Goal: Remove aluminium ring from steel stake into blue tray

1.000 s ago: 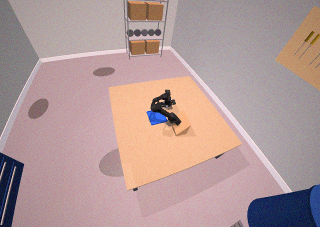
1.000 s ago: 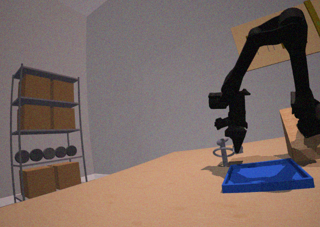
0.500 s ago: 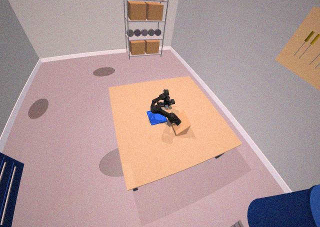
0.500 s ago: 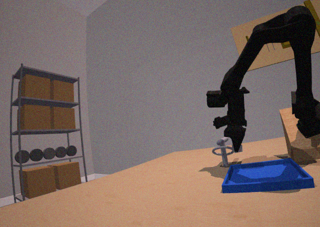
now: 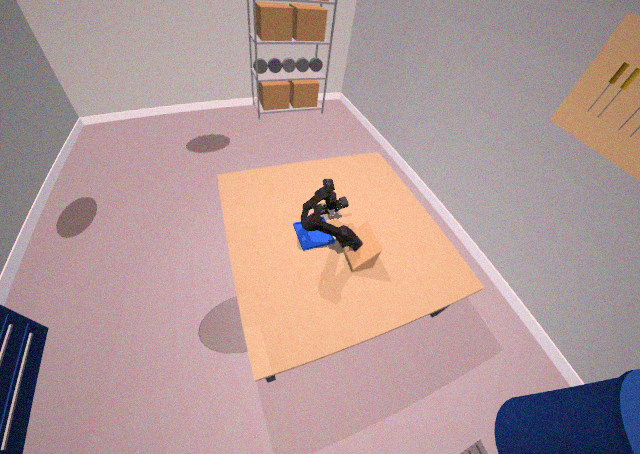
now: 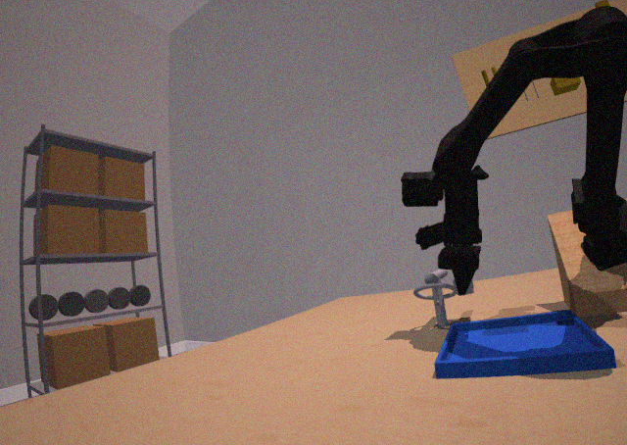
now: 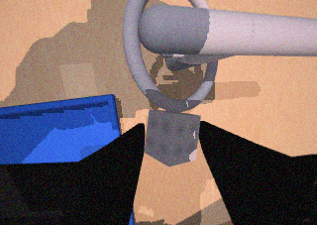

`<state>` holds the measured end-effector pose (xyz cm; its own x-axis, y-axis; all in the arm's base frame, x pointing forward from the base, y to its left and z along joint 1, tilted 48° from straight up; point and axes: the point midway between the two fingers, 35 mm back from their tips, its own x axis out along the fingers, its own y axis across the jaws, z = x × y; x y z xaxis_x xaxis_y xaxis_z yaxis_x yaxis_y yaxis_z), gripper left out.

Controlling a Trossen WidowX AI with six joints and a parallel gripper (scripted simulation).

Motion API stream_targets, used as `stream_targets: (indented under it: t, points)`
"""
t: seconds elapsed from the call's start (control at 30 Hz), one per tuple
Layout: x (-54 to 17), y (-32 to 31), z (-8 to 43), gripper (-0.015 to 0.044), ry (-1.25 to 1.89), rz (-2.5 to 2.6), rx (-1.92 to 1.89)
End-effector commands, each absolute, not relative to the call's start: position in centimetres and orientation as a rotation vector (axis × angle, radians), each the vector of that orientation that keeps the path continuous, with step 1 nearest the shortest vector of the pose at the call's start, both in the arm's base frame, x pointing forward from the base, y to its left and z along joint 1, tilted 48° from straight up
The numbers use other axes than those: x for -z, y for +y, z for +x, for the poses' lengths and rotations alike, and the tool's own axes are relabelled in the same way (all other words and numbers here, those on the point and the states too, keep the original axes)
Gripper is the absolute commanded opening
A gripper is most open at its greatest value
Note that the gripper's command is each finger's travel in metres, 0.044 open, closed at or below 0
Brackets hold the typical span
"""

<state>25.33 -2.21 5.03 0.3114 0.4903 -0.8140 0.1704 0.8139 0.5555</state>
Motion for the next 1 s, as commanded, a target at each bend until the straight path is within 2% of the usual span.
stream_targets:
  t: [0.0, 0.97]
  points:
    - [-5.4, -2.4, 25.4, 0.0000, 1.256, 0.612, -0.211]
    - [-6.3, -3.6, 25.1, 0.0000, 1.258, 0.607, -0.207]
